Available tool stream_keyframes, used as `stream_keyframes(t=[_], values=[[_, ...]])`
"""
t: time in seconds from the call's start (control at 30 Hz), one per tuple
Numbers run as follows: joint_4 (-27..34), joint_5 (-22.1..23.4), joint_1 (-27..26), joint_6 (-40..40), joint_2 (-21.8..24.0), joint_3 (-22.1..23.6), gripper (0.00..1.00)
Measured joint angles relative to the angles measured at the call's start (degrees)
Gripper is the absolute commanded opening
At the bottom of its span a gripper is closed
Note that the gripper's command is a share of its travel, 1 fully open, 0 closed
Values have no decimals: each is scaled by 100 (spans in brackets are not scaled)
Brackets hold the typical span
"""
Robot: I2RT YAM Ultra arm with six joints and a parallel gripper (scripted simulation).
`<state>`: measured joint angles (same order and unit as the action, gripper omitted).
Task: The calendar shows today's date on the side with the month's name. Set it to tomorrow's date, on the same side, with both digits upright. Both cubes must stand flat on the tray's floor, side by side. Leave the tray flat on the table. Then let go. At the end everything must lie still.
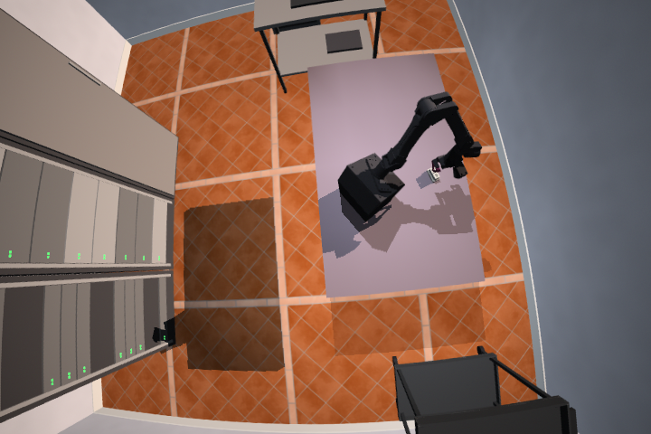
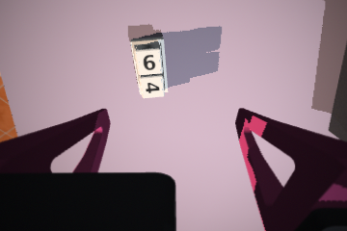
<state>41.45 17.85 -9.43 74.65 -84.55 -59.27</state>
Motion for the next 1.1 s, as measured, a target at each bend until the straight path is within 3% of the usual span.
stream_keyframes(t=[0.3,1.1], values=[[-566,356,-155,-243,28,155,100],[-651,389,-153,-702,28,155,100]])
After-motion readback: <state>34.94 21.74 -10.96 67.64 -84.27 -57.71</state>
